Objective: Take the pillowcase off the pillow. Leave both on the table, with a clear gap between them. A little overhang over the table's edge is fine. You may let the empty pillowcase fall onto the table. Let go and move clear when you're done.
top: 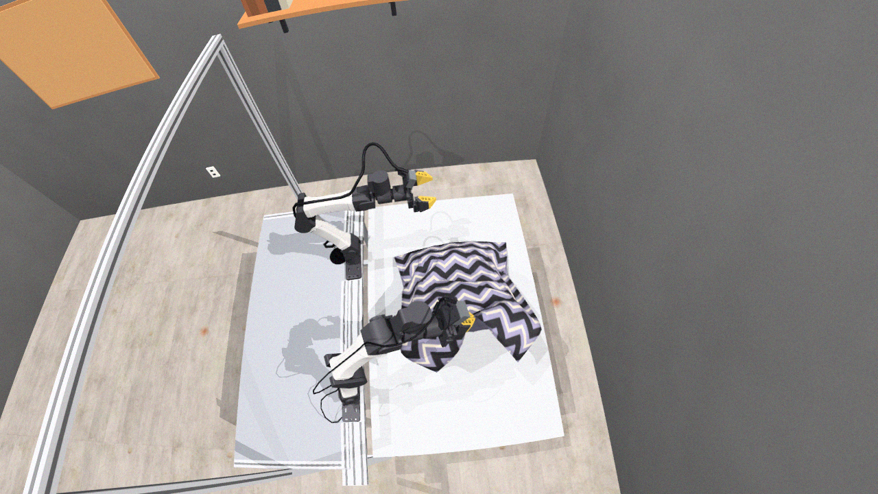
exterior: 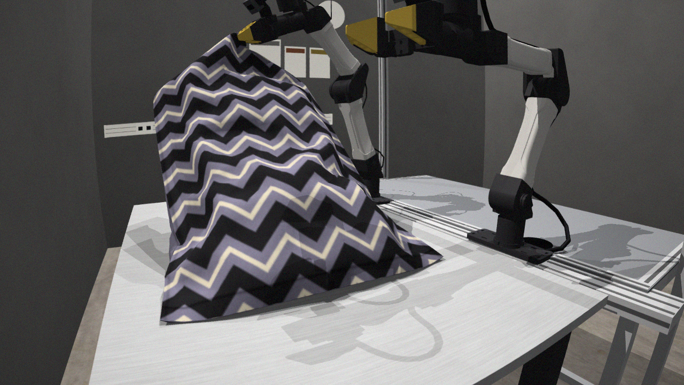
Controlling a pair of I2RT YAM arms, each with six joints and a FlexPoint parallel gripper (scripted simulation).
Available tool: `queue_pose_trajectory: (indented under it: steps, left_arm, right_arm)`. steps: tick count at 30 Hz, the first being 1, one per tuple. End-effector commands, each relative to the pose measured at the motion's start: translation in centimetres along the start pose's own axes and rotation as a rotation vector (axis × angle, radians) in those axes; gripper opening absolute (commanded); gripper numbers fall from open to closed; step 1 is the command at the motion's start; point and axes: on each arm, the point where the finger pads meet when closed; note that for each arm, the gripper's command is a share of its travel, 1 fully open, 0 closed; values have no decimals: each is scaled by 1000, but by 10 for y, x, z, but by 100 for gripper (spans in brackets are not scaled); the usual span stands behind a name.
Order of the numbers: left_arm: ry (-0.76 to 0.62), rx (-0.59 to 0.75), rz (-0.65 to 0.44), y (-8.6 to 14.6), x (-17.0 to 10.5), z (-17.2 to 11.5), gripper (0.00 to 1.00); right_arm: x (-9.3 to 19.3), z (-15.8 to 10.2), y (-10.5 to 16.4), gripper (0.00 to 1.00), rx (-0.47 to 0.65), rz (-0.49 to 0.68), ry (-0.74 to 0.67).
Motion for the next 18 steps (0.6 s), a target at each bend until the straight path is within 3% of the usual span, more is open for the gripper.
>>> queue_pose_trajectory:
  steps: [1, 18]
  left_arm:
    - [-7, -42, -11, 8, -5, 19, 100]
    - [-7, -42, -11, 8, -5, 19, 100]
  right_arm:
    - [-3, 42, 10, 0, -183, -33, 13]
    - [6, 62, 8, 0, -277, -61, 35]
Point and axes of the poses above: on each arm, the point where the finger pads meet when closed, its own y axis back along the fingers, its own x axis across the jaws, z = x × y, and after that the axes turned 1 degree about -y, right-handed
